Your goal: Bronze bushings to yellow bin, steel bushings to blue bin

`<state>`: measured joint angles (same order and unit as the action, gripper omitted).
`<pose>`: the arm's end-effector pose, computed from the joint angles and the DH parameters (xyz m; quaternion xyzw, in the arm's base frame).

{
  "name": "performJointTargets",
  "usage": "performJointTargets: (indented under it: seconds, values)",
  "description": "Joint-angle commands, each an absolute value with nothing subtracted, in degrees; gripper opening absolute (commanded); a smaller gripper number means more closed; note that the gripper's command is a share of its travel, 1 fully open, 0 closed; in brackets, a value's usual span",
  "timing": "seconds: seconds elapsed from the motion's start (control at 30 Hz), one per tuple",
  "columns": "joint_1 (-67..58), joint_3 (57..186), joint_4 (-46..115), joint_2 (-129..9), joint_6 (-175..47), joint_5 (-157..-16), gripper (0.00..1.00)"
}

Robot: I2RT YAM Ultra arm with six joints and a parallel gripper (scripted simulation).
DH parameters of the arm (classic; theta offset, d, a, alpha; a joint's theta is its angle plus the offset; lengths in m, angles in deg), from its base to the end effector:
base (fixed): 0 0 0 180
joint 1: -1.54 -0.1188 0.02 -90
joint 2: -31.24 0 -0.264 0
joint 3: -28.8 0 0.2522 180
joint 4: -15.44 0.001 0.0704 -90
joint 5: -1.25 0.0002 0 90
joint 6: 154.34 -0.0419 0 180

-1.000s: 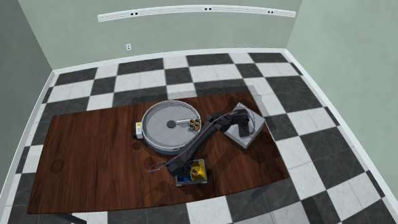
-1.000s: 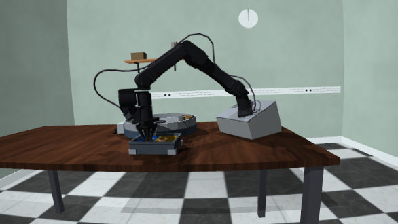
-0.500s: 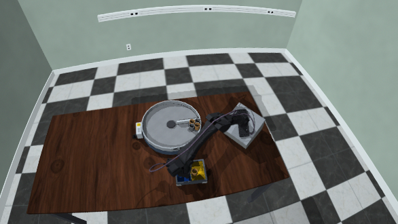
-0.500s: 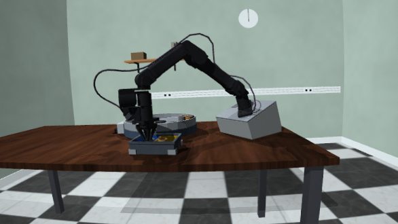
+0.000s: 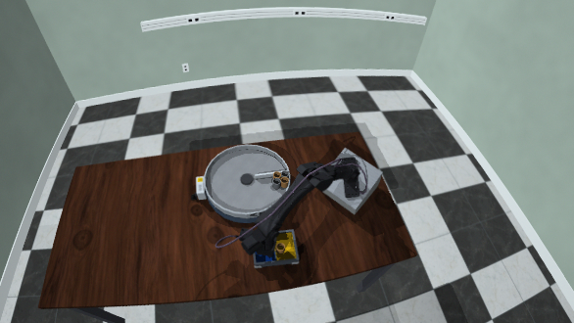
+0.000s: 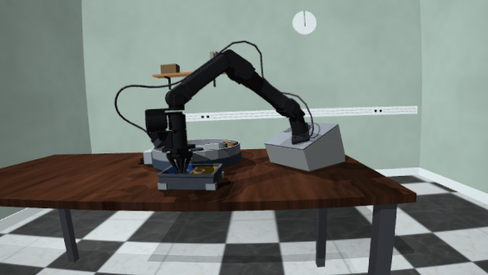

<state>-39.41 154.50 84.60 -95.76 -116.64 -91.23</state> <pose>0.3519 0.3091 0.2181 0.0938 0.9808 0.1380 0.1010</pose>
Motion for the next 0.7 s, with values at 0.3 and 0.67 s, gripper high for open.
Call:
performJointTargets:
  seconds: [0.3, 0.67]
  values:
    - [-39.30, 156.65, 87.55, -92.36, -116.71, -90.69, 0.15]
    - [-38.61, 160.98, 94.94, -89.17, -116.09, -90.97, 0.15]
